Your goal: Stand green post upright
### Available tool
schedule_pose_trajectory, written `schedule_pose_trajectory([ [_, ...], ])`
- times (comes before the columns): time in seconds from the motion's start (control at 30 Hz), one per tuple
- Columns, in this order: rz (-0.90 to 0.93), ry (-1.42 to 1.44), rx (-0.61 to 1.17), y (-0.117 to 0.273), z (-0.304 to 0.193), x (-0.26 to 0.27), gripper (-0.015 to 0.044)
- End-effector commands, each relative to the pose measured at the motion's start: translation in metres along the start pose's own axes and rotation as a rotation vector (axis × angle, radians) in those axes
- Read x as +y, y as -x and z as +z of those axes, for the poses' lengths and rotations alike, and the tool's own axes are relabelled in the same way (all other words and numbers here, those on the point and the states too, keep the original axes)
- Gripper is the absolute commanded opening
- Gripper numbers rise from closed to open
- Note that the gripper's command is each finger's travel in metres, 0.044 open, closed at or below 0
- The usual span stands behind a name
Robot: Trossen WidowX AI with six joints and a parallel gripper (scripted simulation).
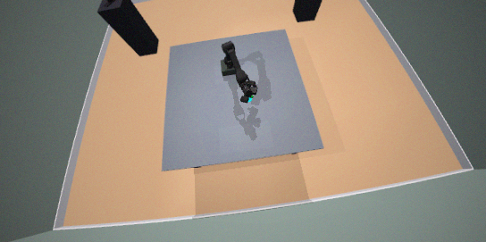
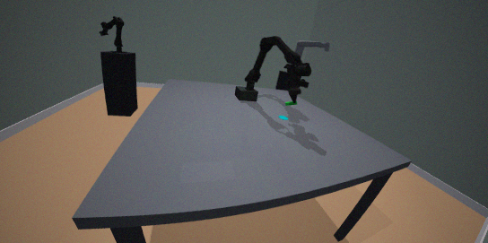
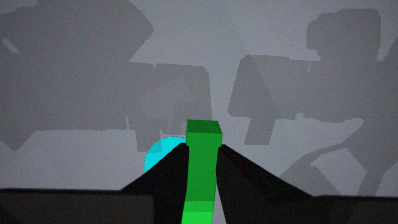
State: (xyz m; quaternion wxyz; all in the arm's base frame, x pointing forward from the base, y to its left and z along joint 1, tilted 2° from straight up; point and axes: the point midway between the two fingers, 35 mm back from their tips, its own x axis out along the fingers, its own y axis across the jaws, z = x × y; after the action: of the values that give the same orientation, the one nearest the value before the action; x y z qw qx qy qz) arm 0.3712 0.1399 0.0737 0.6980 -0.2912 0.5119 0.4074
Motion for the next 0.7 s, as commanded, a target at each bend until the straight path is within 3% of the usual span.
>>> schedule_pose_trajectory([
  [0.0,0.007,-0.015,-0.030,-0.0037,-0.0002,-0.0007,0.0023],
  [0.67,0.013,-0.058,-0.175,-0.0132,0.0035,-0.0101,0.0023],
])
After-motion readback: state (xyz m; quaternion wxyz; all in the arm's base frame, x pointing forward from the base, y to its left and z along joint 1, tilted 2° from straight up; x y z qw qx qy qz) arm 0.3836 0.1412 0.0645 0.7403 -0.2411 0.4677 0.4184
